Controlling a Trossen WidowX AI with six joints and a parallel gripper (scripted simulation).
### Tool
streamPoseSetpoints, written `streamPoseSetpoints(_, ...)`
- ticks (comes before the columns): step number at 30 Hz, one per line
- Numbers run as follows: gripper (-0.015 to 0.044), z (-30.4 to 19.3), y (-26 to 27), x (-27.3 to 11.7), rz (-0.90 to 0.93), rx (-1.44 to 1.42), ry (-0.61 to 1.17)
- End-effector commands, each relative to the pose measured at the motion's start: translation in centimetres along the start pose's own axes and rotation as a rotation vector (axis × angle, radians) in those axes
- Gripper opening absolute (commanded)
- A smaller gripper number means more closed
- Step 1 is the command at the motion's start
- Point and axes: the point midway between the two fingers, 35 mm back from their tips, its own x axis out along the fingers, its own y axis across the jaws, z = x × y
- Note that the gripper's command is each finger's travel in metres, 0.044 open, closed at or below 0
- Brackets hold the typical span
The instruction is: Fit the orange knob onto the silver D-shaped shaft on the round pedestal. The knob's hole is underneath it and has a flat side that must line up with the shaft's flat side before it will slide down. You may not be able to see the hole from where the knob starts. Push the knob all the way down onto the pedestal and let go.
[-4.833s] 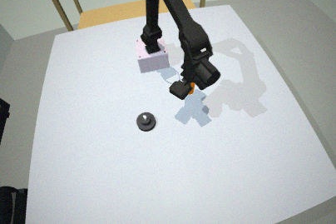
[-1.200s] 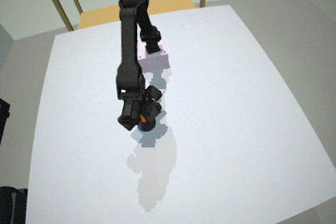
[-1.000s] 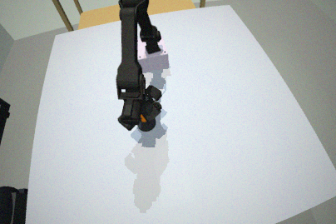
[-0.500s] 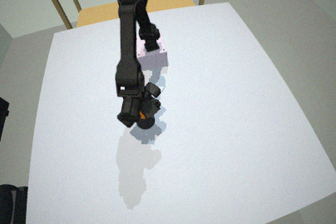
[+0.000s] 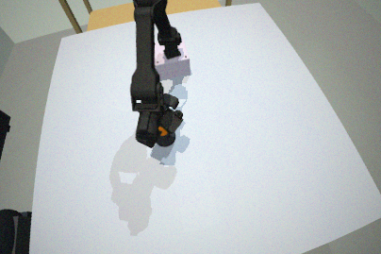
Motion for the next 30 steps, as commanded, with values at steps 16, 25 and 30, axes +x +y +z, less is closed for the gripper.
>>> streamPoseSetpoints(16,0.0,-0.05,-0.02,0.3,-0.007,-0.009,0.001)
streamPoseSetpoints(25,0.0,-0.14,0.24,-0.23,-0.006,-0.018,0.001)
streamPoseSetpoints(30,0.0,-0.12,0.18,-0.33,-0.006,-0.178,0.002)
